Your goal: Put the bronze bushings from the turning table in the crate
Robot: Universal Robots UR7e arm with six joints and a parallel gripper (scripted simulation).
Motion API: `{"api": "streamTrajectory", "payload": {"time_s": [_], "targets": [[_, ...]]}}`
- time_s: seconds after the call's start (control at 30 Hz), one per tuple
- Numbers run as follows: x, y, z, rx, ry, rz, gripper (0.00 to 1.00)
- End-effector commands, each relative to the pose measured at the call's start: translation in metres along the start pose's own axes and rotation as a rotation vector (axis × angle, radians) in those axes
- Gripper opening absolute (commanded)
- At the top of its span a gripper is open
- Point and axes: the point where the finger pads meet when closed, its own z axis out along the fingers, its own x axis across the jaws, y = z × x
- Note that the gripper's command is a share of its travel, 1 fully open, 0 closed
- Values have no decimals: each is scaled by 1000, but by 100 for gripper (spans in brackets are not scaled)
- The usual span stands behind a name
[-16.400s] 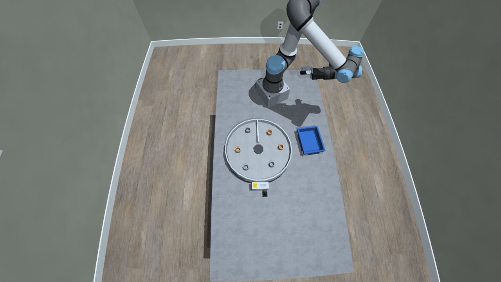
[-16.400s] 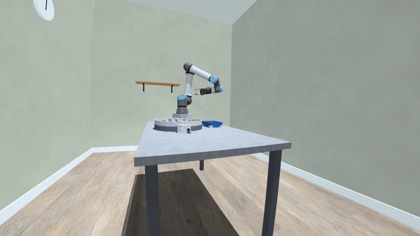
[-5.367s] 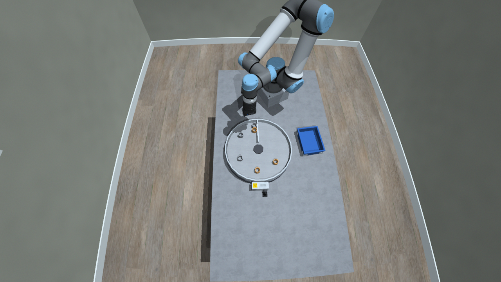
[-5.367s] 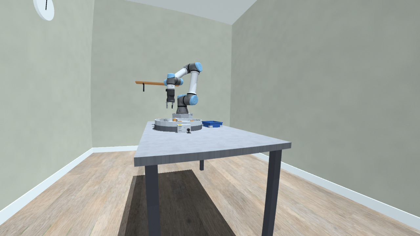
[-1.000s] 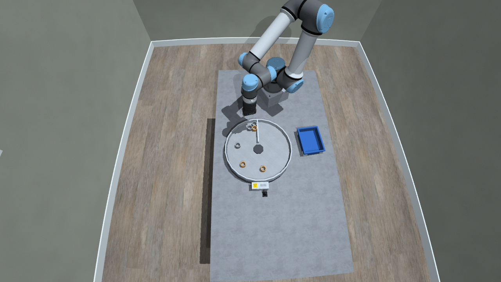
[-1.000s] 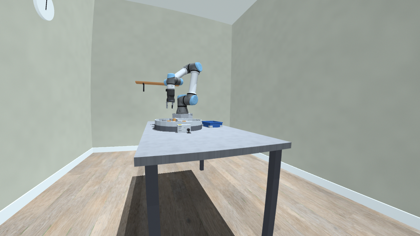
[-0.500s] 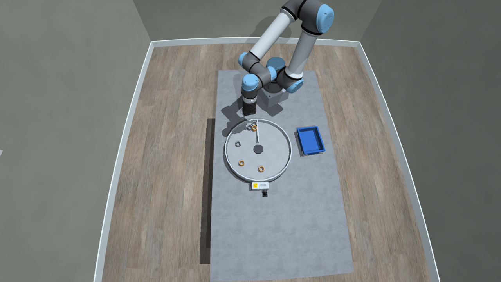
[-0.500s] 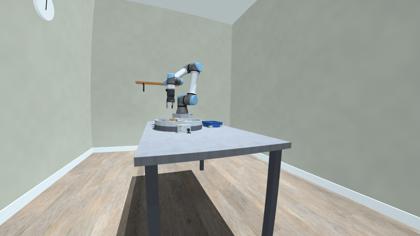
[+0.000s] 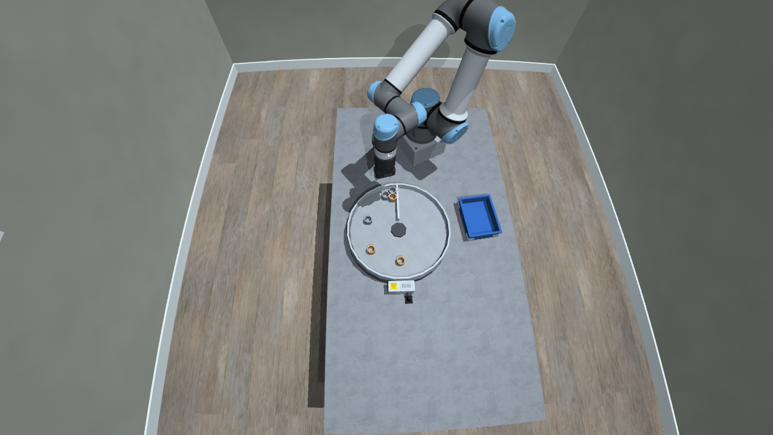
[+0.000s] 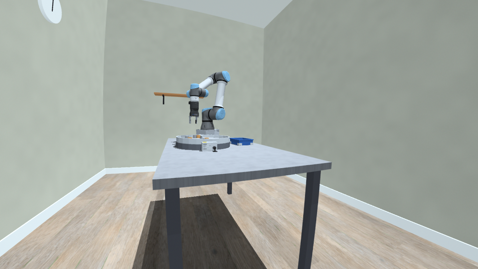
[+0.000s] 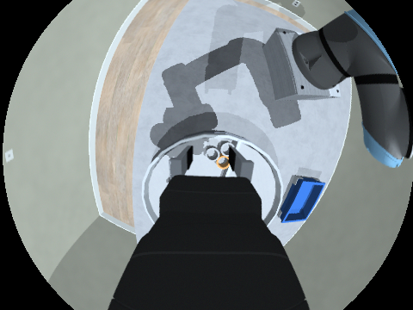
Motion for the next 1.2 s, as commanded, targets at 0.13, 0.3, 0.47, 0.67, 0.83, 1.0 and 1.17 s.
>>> {"api": "streamTrajectory", "payload": {"time_s": [0.13,0.3,0.47,0.67,0.83,1.0,1.17], "targets": [[0,0,0,-1,-1,0,100],[0,0,0,-1,-1,0,100],[0,0,0,-1,-1,0,100],[0,0,0,-1,-1,0,100],[0,0,0,-1,-1,0,100],[0,0,0,-1,-1,0,100],[0,0,0,-1,-1,0,100]]}}
